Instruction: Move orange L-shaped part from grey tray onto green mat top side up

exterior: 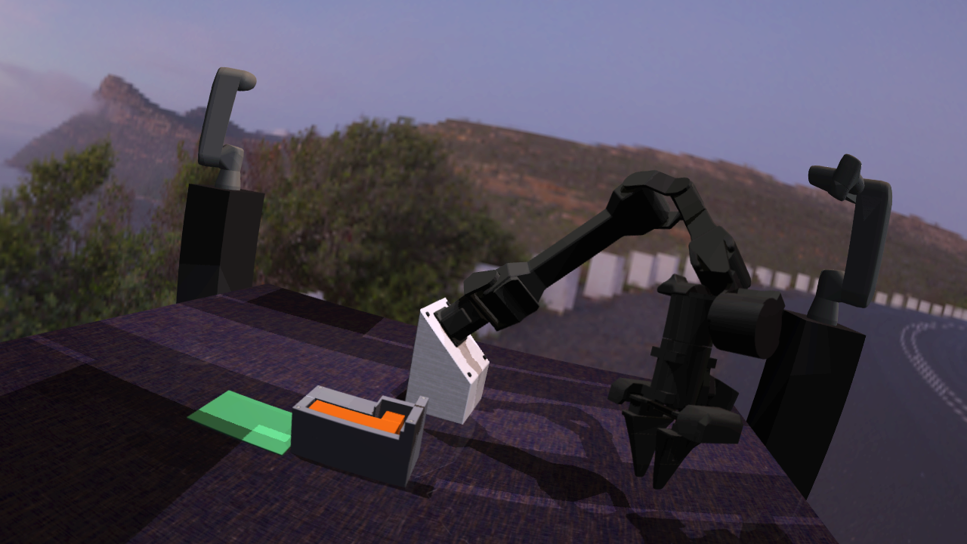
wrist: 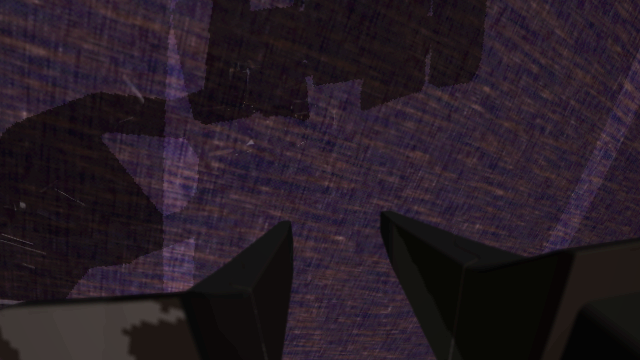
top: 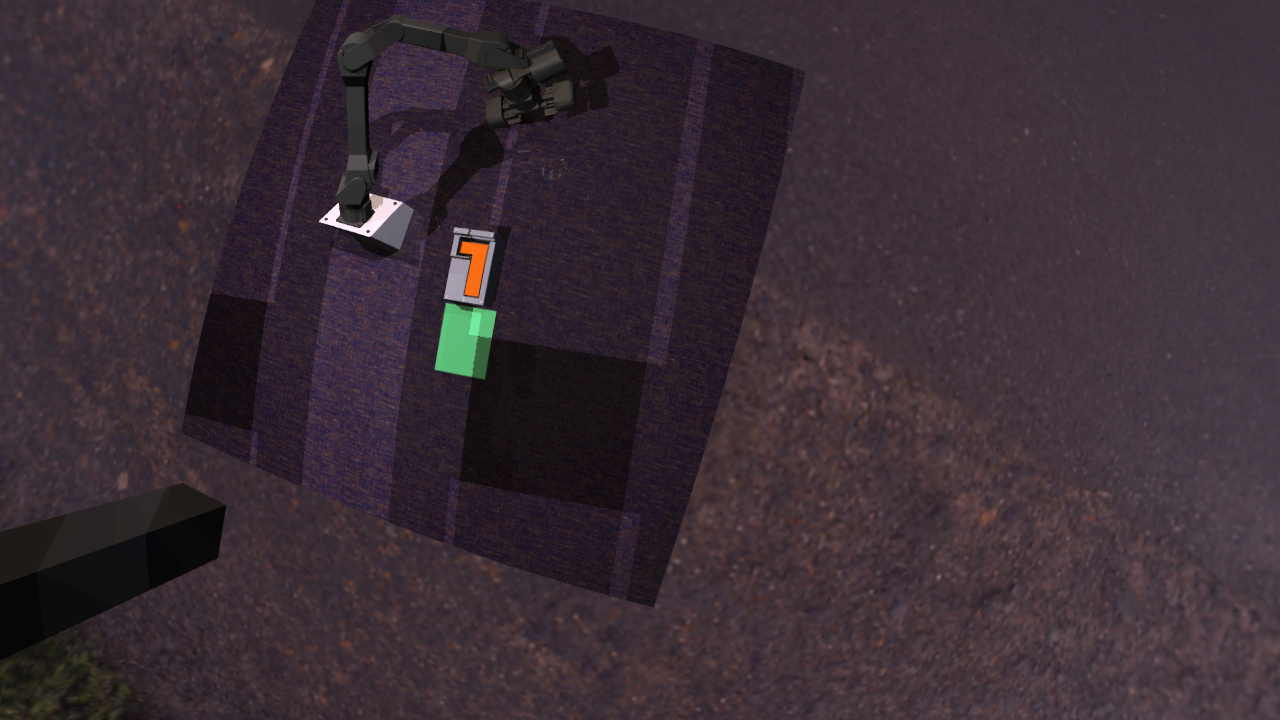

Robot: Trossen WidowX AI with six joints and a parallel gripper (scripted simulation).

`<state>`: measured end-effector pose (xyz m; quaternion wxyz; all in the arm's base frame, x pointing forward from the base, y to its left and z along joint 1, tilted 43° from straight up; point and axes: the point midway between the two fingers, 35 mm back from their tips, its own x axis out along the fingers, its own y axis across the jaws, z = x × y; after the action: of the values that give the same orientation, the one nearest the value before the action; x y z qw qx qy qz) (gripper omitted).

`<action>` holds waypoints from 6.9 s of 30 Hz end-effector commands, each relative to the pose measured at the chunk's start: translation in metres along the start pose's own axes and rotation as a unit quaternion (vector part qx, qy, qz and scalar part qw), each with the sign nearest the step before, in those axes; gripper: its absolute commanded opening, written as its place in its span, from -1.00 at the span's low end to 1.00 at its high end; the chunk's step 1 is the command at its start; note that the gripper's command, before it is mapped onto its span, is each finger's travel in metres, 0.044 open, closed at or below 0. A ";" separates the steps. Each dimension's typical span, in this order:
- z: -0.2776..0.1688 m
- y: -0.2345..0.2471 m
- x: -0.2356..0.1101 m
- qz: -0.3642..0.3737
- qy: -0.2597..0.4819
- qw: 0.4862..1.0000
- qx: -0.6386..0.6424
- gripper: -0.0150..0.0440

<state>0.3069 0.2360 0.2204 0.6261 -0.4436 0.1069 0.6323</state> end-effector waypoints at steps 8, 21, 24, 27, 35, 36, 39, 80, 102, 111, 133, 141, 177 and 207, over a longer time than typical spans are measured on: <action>-0.179 0.070 -0.033 0.048 0.075 0.855 0.511 0.12; -0.241 0.149 -0.067 0.065 0.056 0.593 0.801 0.12; -0.241 0.149 -0.067 0.065 0.056 0.593 0.801 0.12; -0.242 0.151 -0.050 0.064 0.056 0.593 0.801 0.12; -0.237 0.161 0.006 0.065 0.054 0.593 0.800 0.12; -0.237 0.161 0.006 0.065 0.054 0.593 0.800 0.12; -0.237 0.161 0.007 0.065 0.054 0.593 0.800 0.12; -0.226 0.162 0.030 0.065 0.053 0.594 0.800 0.12; -0.242 0.148 -0.063 0.059 0.053 0.592 0.802 0.12; -0.242 0.148 -0.063 0.059 0.053 0.592 0.802 0.12; -0.285 0.152 -0.066 0.030 0.077 0.194 0.978 0.46; -0.318 0.161 -0.067 0.004 0.085 -0.146 0.986 0.46; -0.317 0.169 -0.013 0.005 0.084 -0.146 0.986 0.46; -0.316 0.173 0.008 0.004 0.085 -0.144 0.986 -0.23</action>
<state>0.2893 -0.0094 -0.0426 -0.3346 -0.6280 -0.6632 0.2322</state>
